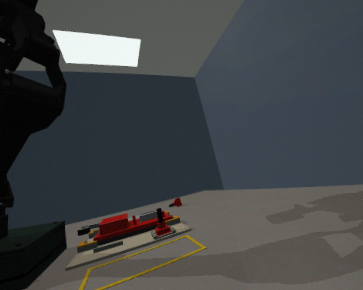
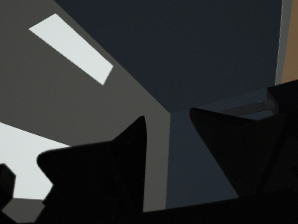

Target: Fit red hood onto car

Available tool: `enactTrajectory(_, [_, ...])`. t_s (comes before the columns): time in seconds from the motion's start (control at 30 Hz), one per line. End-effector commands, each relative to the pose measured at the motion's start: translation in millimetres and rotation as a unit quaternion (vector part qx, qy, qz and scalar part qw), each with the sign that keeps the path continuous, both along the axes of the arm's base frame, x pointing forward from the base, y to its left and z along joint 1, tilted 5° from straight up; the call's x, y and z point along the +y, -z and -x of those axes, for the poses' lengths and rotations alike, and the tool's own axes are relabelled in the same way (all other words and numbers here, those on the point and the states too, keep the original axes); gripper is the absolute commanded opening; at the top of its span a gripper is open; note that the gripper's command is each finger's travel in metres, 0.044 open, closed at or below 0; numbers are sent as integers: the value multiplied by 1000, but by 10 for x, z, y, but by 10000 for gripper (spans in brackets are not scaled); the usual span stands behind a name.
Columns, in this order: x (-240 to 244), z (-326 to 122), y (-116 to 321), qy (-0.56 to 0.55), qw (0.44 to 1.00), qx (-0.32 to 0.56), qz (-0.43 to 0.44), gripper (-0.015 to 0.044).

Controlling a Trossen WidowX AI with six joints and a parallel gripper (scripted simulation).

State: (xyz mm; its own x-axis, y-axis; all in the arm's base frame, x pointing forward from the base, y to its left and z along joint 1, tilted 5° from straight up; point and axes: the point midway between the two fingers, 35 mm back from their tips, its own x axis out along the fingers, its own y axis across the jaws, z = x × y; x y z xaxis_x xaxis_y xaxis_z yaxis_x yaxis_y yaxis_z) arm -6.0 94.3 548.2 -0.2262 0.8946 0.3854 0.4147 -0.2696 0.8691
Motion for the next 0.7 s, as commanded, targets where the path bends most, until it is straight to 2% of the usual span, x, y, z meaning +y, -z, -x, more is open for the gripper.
enactTrajectory(0.0, [18,7,10,3,1000,-2,3,246])
enactTrajectory(0.23, [729,55,470,115,985,-53,119,430])
enactTrajectory(0.27, [837,23,557,133,980,-57,138,440])
enactTrajectory(0.47, [1361,-340,1110,229,937,-78,252,440])
enactTrajectory(0.67, [1629,-929,1734,312,874,-66,368,440])
